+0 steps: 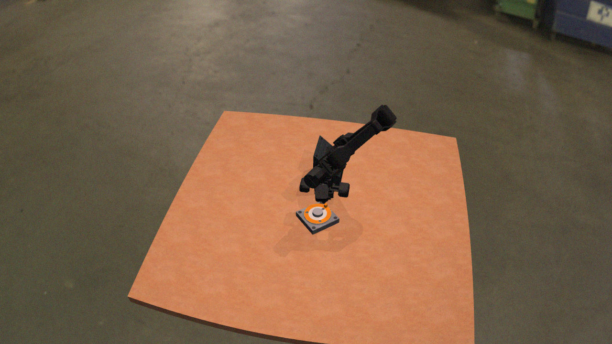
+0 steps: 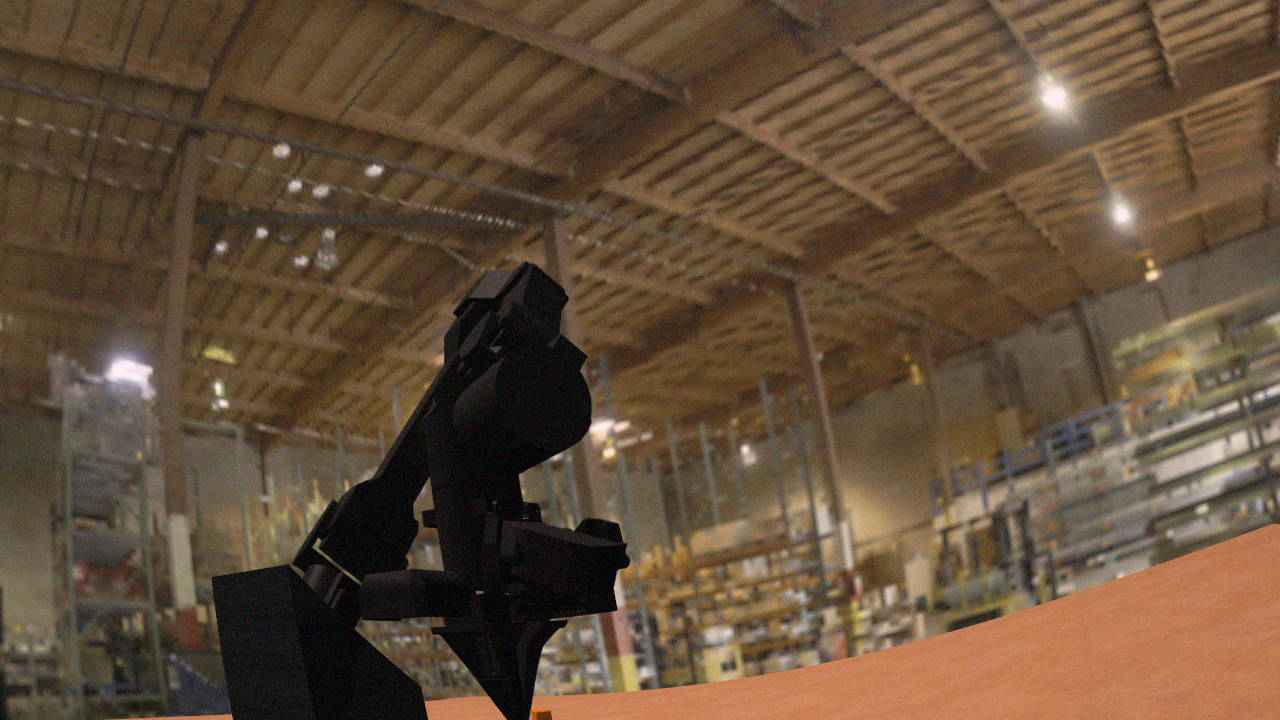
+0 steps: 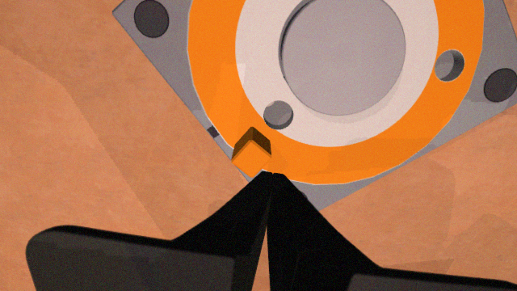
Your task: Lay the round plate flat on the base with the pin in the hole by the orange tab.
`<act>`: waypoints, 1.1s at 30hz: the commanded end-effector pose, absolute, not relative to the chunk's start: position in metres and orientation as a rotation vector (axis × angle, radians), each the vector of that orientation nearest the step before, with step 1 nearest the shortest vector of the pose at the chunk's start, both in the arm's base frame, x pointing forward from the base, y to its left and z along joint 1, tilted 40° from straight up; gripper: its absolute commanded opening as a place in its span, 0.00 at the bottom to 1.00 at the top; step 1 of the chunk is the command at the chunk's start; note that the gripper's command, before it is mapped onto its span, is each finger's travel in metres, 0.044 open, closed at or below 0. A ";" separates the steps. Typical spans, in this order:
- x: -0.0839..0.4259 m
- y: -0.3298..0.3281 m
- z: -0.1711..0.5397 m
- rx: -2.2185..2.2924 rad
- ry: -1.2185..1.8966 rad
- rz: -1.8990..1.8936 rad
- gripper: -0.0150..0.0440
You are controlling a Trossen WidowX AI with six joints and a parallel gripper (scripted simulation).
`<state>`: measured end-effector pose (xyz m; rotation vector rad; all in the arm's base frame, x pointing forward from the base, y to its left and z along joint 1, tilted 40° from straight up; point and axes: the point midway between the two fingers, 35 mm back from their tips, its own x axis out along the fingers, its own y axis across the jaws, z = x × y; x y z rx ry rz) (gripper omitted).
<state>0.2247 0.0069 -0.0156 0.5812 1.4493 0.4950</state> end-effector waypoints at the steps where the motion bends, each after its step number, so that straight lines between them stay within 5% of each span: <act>1: 0.227 0.011 -0.012 0.583 1.447 0.500 0.25; 33: 0.227 -0.009 0.017 0.588 1.445 0.497 0.25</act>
